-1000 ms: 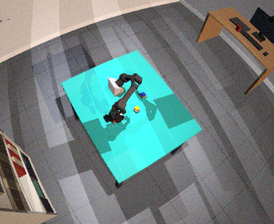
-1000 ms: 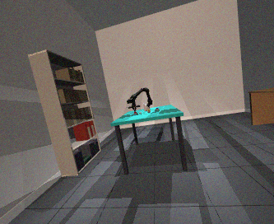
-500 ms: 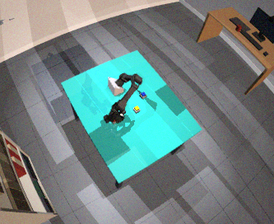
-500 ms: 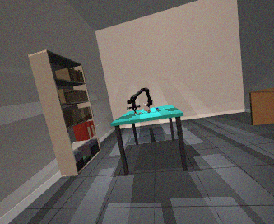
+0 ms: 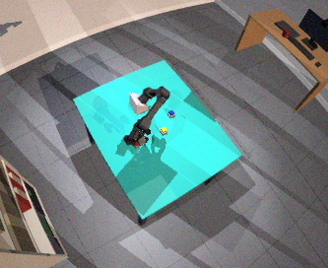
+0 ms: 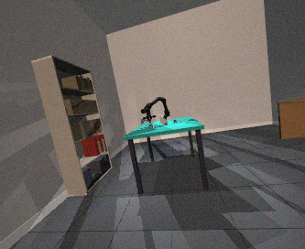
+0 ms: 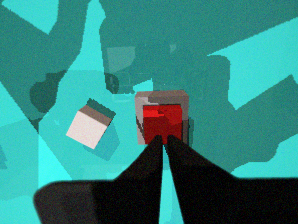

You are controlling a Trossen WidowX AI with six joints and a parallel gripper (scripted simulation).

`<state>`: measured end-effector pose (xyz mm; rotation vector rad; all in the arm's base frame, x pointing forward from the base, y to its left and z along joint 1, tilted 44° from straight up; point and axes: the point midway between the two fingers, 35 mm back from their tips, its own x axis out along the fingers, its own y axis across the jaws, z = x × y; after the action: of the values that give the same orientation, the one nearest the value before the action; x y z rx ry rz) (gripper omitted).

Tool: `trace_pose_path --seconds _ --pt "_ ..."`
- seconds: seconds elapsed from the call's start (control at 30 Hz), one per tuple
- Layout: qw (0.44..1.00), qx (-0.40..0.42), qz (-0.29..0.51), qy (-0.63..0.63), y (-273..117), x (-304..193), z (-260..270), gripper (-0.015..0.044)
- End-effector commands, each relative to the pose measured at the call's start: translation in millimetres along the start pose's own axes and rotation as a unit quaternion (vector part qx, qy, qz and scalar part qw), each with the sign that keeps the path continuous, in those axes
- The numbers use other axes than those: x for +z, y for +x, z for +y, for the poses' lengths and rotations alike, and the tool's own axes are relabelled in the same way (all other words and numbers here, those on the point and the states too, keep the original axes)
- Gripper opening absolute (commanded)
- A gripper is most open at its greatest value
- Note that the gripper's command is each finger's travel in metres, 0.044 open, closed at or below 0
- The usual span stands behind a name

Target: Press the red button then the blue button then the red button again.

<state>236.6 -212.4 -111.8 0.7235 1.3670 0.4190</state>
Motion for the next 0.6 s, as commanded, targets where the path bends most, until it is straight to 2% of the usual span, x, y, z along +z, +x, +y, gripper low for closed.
trace_pose_path --seconds 0.0,0.2,0.43,0.57 --pt "1.000 -0.002 0.002 -0.003 -7 2 2 0.0046" --pt "1.000 -0.018 0.002 0.002 -35 38 86 0.0204" --pt "1.000 -0.023 -0.001 0.003 -54 51 199 0.0387" --pt "1.000 -0.020 -0.003 0.003 -61 41 265 0.0400"
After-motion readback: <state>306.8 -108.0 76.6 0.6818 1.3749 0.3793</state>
